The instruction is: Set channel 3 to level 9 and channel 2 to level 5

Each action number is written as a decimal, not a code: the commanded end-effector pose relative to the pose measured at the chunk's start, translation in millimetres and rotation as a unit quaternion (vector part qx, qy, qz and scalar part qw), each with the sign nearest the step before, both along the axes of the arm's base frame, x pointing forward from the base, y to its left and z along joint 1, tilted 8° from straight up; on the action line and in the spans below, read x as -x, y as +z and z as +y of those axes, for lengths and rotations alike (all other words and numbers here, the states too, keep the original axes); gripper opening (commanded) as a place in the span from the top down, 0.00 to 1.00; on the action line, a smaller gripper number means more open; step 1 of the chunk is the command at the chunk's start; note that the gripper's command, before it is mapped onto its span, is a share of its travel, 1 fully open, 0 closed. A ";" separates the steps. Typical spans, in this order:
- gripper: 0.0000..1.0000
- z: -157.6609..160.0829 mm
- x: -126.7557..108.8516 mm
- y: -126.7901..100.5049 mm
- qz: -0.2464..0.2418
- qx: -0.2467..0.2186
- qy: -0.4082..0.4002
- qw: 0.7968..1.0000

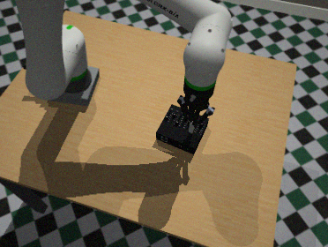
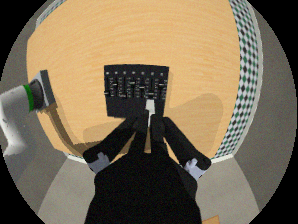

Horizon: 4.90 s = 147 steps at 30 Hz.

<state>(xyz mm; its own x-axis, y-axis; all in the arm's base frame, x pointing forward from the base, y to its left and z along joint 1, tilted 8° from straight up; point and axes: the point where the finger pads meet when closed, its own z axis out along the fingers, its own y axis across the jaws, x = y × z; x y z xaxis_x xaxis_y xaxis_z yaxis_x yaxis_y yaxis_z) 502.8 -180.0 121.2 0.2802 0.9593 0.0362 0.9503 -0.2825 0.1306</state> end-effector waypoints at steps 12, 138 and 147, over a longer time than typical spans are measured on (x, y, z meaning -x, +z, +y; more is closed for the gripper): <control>1.00 -0.2 -0.9 -5.5 0.000 0.000 0.000 1.000; 1.00 12.5 -6.4 -18.0 0.000 0.000 0.000 1.000; 1.00 14.0 -6.9 -17.9 0.000 0.000 0.000 1.000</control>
<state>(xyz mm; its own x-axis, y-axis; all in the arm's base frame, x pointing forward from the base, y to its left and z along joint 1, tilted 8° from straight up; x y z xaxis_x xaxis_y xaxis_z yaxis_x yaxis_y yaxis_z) 509.4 -166.1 103.1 0.2802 0.9593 0.0361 0.9503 -0.2825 0.1306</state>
